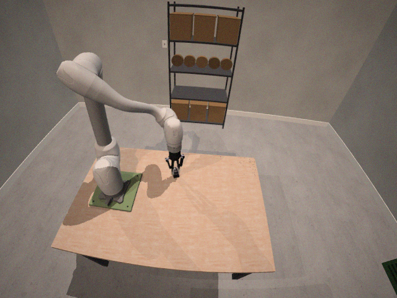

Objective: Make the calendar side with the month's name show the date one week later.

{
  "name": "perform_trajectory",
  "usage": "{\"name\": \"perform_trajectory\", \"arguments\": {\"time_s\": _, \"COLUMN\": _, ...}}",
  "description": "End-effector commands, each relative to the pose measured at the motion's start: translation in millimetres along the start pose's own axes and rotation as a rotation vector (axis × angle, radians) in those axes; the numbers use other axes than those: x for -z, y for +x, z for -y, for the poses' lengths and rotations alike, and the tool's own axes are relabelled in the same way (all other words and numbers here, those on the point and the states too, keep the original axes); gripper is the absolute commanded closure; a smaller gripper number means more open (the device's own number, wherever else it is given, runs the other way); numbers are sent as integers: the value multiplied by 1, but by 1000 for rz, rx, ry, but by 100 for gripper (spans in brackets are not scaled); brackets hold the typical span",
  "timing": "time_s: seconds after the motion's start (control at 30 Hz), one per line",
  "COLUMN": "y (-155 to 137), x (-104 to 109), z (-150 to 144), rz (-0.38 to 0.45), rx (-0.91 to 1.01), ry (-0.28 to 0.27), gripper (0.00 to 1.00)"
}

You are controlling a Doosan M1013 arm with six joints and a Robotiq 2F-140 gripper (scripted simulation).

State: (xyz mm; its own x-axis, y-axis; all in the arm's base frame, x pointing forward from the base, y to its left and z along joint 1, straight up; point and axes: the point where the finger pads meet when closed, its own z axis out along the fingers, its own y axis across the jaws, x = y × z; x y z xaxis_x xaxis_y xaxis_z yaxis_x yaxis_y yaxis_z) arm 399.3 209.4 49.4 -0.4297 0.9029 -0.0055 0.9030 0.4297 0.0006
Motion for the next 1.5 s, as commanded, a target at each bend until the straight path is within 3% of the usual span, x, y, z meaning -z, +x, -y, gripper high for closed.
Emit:
{"name": "perform_trajectory", "arguments": {"time_s": 0.0, "y": 0, "x": -1, "z": 0, "rz": 0, "rx": 0, "ry": 0, "gripper": 76}}
{"name": "perform_trajectory", "arguments": {"time_s": 1.47, "y": 0, "x": -5, "z": 0, "rz": 0, "rx": 0, "ry": 0, "gripper": 76}}
